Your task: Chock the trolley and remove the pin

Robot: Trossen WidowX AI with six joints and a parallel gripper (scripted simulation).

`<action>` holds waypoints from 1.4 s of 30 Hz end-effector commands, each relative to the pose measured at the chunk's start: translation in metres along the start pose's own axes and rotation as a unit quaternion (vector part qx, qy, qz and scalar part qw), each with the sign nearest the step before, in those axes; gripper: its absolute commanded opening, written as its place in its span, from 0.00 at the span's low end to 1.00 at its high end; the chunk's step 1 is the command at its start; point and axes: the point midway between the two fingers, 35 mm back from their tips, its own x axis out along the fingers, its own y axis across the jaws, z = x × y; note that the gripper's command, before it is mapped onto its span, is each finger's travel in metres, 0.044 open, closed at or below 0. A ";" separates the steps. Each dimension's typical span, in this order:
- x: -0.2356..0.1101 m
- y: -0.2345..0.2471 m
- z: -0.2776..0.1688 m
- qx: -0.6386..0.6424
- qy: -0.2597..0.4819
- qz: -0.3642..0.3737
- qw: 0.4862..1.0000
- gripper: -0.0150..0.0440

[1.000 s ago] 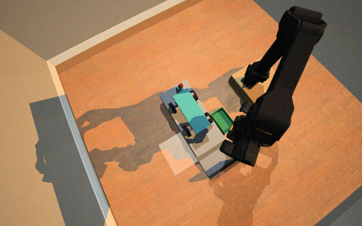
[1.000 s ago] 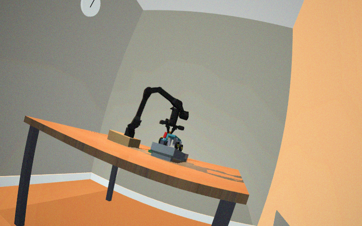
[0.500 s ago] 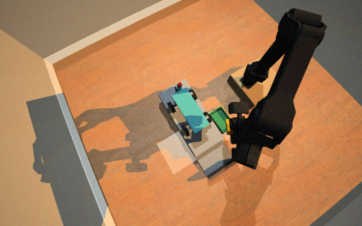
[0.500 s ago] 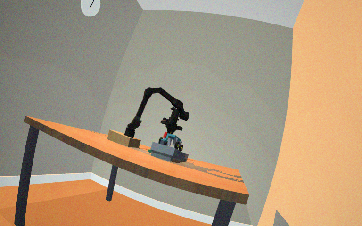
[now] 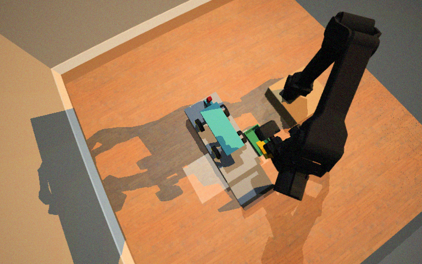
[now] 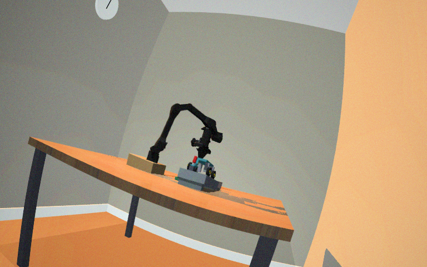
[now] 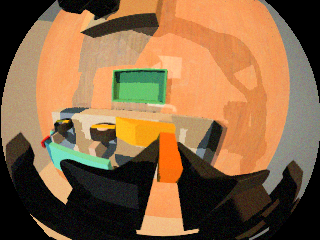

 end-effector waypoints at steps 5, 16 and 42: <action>0.000 0.000 -0.003 -0.022 0.001 0.004 1.000 0.25; 0.005 -0.003 -0.029 -0.022 0.002 0.004 1.000 0.25; 0.070 -0.003 -0.030 -0.022 0.002 0.004 1.000 0.25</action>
